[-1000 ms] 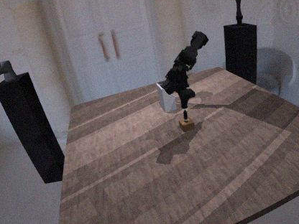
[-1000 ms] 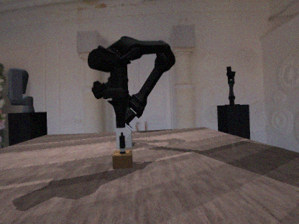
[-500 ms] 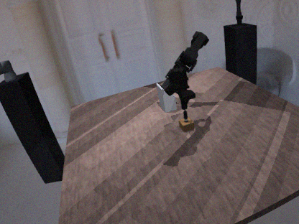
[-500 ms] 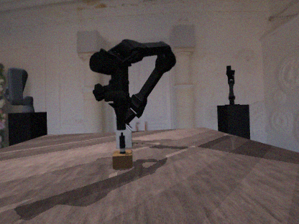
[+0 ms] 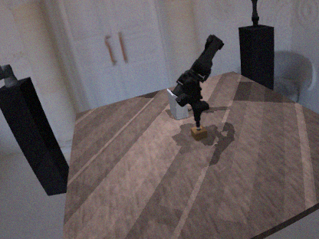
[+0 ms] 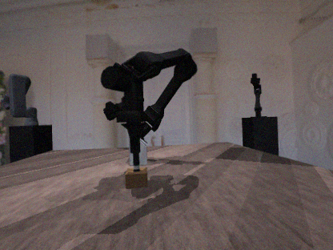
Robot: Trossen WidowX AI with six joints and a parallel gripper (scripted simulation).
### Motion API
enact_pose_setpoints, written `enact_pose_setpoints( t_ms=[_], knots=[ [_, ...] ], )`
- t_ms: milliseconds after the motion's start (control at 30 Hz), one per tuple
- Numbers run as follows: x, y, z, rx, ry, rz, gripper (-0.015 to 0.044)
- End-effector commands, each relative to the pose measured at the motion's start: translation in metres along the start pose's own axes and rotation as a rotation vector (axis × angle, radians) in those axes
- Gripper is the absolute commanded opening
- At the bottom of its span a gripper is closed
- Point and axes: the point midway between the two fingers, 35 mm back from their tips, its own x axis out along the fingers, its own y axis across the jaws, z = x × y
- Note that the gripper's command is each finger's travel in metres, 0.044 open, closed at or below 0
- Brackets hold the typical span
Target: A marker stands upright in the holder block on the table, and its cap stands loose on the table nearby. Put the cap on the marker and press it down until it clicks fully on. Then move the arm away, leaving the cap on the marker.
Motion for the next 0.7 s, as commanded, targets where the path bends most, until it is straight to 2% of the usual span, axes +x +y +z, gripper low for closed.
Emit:
enact_pose_setpoints(
  t_ms=[0, 667],
  knots=[
    [0.009, -0.001, 0.000, 0.008, 0.006, -0.002, 0.0000],
    [0.030, -0.002, -0.002, 0.007, 0.009, -0.002, 0.0000]
  ],
)
